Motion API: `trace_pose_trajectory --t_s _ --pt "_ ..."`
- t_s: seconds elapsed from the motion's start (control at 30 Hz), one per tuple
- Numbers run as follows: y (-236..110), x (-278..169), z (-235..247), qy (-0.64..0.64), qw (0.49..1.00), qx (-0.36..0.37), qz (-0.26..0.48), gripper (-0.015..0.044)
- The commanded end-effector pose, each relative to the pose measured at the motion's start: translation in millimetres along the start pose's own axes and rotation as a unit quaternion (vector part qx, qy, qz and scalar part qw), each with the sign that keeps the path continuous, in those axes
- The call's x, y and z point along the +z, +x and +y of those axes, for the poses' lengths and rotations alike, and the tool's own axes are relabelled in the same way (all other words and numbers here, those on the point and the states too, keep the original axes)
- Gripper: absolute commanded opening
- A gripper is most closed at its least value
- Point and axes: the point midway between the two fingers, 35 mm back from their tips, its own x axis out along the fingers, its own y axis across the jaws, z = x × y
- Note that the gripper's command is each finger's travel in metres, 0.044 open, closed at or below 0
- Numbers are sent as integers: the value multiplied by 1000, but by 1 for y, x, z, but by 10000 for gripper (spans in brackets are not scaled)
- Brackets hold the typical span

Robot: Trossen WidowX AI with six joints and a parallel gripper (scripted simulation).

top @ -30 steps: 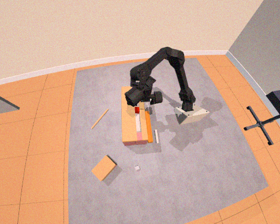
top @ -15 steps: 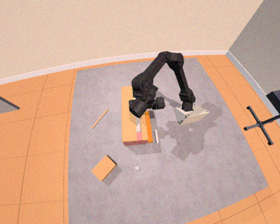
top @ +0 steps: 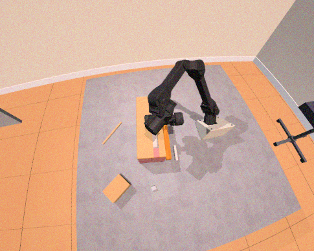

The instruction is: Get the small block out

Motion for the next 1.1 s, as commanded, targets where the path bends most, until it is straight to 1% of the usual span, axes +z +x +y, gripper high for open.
trace_pose_trajectory --t_s 0.0,0.8,1.07 --pt "7 -1 0 -2 1000 1 -3 400" --pt "44 -8 -1 9 1000 5 -13 400" --pt "43 -2 -1 12 1000 5 -11 400"
